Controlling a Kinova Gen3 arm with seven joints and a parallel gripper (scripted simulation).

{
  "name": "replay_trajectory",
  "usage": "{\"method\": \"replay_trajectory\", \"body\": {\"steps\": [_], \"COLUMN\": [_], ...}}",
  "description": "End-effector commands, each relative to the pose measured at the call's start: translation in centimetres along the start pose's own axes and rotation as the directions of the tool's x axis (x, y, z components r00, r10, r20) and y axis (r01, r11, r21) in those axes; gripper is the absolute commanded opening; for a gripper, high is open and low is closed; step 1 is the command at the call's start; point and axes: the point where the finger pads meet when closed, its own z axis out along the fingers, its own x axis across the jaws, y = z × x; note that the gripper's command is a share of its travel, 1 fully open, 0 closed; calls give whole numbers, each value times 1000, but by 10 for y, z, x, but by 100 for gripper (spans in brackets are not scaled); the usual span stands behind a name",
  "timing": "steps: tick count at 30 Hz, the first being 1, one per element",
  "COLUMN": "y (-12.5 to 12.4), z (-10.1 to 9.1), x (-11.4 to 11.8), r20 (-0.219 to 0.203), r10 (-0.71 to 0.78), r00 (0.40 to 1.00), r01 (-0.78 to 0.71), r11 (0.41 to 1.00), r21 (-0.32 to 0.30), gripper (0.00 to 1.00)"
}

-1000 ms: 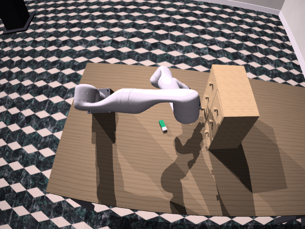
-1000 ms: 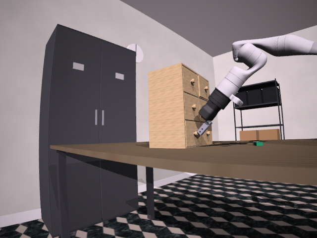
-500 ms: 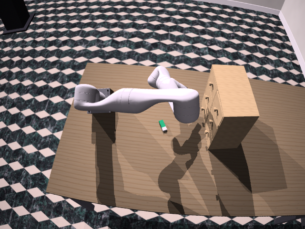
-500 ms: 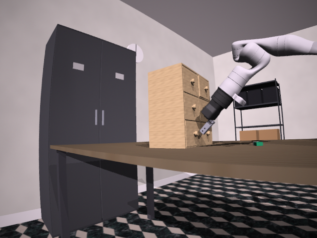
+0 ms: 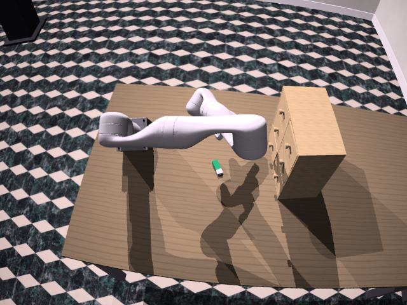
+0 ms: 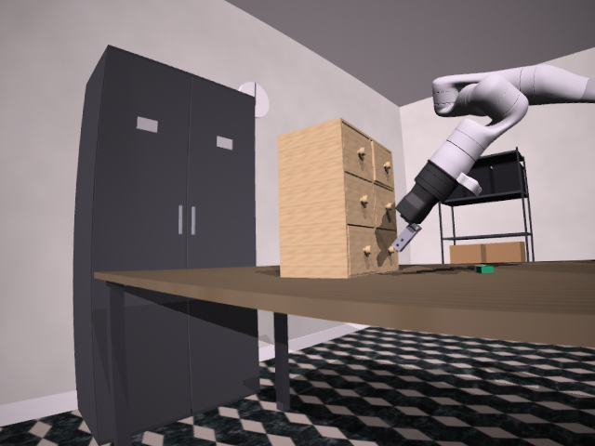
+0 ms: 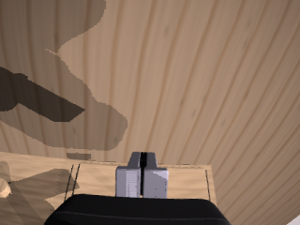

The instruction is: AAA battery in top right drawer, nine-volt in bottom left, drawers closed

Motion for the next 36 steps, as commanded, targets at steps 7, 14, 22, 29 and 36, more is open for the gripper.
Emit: {"method": "replay_trajectory", "body": {"steps": [7,14,22,29,36], "y": [8,18,36,45,50], "z": [-17,-43,-88,-108,-120], "x": [1,1,1,1,1], "r20": [-2,-2,-2,-2,-2], "r10": [-1,-1,-1,-1,-1], "r00": [1000,1000,1000,1000,1000], "r01": [1,1,1,1,1], "r11": [1000,1000,1000,1000,1000], "r21": [-2,-2,-2,-2,-2], "gripper": [0,0,0,0,0]}}
